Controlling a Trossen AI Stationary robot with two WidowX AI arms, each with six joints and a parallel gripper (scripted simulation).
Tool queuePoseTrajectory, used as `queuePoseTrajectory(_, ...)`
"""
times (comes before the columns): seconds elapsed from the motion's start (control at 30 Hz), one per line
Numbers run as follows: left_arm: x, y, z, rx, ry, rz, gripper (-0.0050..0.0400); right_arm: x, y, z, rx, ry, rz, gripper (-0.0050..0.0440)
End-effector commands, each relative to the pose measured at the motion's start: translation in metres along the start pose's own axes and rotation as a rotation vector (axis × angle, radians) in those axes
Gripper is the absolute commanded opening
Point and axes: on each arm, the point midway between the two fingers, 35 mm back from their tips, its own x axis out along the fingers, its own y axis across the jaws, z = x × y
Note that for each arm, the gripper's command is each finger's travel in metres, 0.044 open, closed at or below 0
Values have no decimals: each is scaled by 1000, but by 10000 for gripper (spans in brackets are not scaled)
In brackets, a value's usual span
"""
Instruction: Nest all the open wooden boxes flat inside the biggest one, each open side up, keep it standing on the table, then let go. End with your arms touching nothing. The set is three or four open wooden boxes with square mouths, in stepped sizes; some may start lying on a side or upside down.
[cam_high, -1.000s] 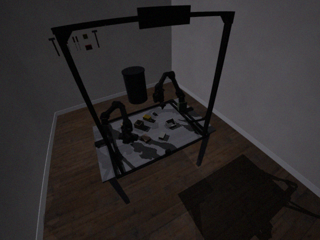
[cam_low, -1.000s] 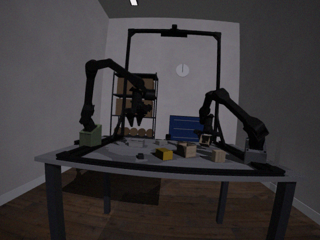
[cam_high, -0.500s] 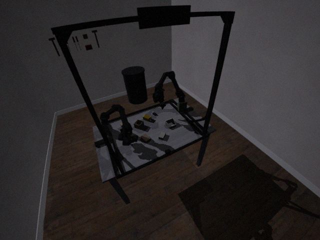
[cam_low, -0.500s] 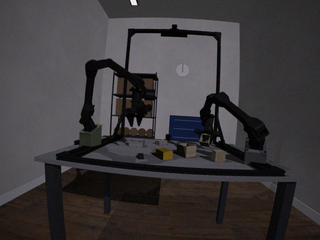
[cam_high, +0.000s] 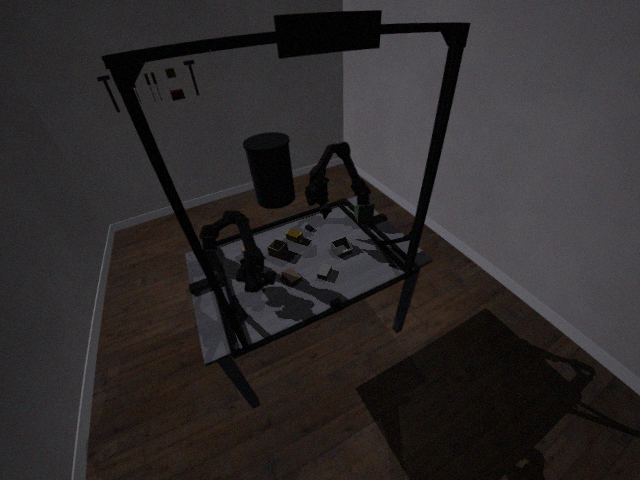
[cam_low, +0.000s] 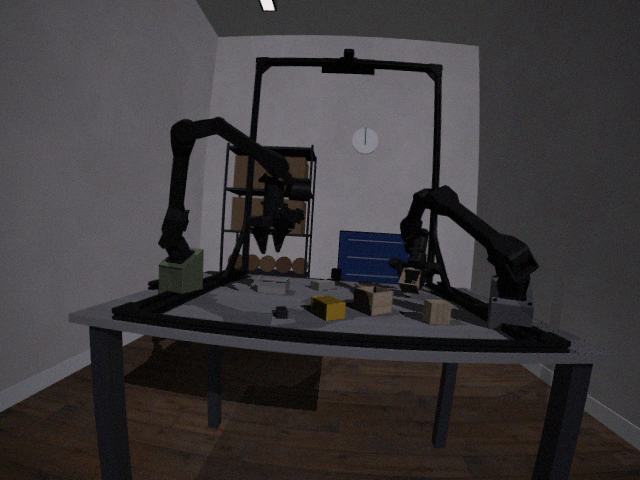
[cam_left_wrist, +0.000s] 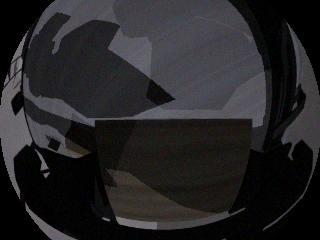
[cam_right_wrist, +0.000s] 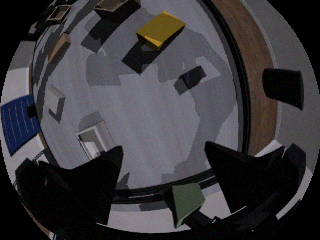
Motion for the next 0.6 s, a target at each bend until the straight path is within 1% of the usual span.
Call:
queuePoseTrajectory(0.0, 1, 0, 1, -2, 6, 1, 312, 0, 0, 0, -4, 3, 1, 400)
queuePoseTrajectory(0.1, 1, 0, 1, -2, 6, 1, 384, 0, 0, 0, -4, 3, 1, 400)
queuePoseTrajectory(0.13, 1, 0, 1, -2, 6, 1, 400, 0, 0, 0, -4, 3, 1, 400)
queuePoseTrajectory(0.57, 1, 0, 1, -2, 6, 1, 400, 0, 0, 0, -4, 3, 1, 400)
